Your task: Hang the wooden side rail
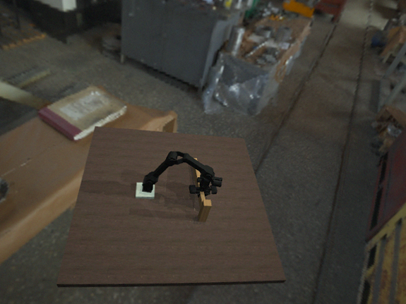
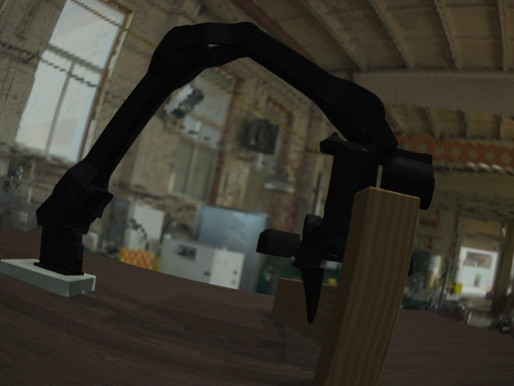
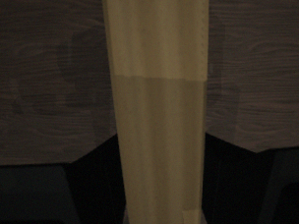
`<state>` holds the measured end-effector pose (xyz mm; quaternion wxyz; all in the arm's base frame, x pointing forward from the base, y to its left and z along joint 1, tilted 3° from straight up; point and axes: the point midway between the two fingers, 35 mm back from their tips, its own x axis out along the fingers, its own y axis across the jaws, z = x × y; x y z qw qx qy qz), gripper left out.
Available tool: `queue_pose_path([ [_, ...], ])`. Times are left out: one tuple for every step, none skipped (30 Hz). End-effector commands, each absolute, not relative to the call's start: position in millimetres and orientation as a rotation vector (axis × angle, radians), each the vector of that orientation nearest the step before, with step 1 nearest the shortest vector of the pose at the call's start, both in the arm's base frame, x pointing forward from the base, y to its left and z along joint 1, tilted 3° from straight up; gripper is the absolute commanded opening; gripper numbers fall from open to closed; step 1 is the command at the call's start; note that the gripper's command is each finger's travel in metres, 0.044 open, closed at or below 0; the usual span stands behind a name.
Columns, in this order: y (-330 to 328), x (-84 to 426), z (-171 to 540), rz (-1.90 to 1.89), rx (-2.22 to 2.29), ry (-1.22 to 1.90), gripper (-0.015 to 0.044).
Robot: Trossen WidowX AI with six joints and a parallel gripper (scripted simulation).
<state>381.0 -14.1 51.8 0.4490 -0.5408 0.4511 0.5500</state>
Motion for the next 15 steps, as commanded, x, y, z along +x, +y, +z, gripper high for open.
queue_pose_path([
  [-16.4, 381.8, 53.0, 1.349, -1.342, 1.116, 0.0000],
  [-16.6, 381.7, 52.8, 1.349, -1.342, 1.116, 0.0000],
  [-16.7, 381.6, 52.9, 1.349, -1.342, 1.116, 0.0000],
  [-16.8, 381.5, 53.0, 1.349, -1.342, 1.116, 0.0000],
  [-16.9, 381.4, 53.1, 1.349, -1.342, 1.116, 0.0000],
  [-17.1, 381.3, 53.2, 1.349, -1.342, 1.116, 0.0000],
  [-17.2, 381.2, 53.4, 1.349, -1.342, 1.116, 0.0000],
  [-17.3, 381.1, 53.5, 1.349, -1.342, 1.116, 0.0000],
  [-17.4, 381.0, 53.6, 1.349, -1.342, 1.116, 0.0000],
  [-17.6, 381.0, 53.7, 1.349, -1.342, 1.116, 0.0000],
  [-17.7, 380.9, 53.8, 1.349, -1.342, 1.116, 0.0000],
  [-17.8, 380.8, 53.9, 1.349, -1.342, 1.116, 0.0000],
  [-17.9, 380.7, 54.0, 1.349, -1.342, 1.116, 0.0000],
  [-18.1, 380.6, 54.1, 1.349, -1.342, 1.116, 0.0000],
  [-18.2, 380.6, 54.2, 1.349, -1.342, 1.116, 0.0000],
])
